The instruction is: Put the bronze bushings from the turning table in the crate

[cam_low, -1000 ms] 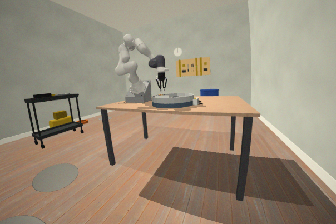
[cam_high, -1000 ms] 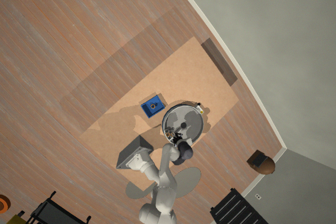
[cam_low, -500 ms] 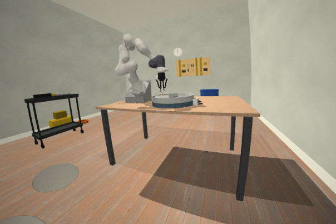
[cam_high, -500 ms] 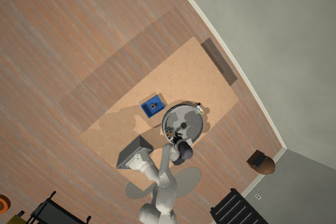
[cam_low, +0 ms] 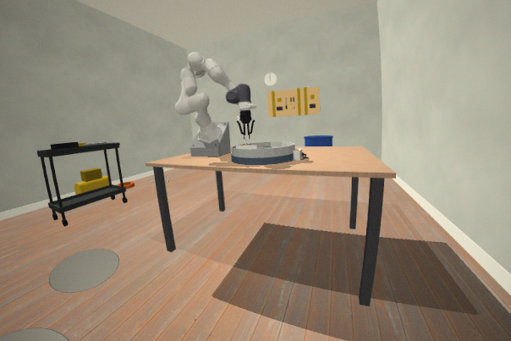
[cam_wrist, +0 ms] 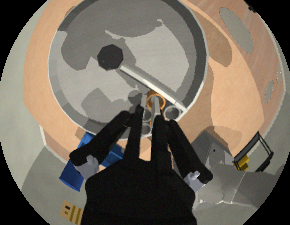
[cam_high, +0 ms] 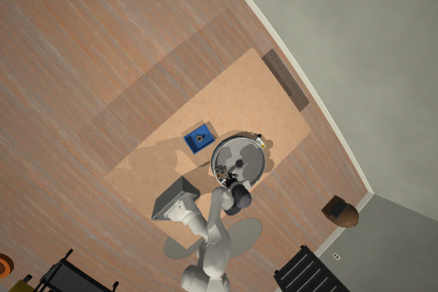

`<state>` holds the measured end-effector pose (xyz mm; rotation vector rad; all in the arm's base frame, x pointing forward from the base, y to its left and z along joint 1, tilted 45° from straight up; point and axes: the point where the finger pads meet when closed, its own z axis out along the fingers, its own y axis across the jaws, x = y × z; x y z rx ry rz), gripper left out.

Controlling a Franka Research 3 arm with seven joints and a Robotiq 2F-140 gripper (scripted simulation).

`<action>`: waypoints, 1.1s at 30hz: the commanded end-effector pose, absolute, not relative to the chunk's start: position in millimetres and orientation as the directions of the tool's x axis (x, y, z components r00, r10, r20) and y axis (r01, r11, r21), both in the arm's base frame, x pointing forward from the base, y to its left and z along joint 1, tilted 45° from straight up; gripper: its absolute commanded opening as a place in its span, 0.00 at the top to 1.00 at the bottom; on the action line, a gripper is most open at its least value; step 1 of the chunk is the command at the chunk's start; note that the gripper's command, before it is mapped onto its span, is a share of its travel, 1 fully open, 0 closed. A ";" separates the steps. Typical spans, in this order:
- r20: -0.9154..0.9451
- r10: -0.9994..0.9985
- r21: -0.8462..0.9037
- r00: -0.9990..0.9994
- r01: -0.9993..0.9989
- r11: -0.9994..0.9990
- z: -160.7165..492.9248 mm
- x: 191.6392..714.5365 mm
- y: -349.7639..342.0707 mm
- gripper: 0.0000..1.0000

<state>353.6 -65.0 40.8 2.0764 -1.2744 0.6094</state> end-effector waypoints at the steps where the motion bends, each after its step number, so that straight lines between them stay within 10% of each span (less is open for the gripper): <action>1: 0.661 -0.614 0.267 0.431 -0.900 -0.344 41.1 353.3 -66.3 0.90; 33: 0.661 -0.614 0.267 0.431 -0.900 -0.344 34.8 354.1 -72.9 0.90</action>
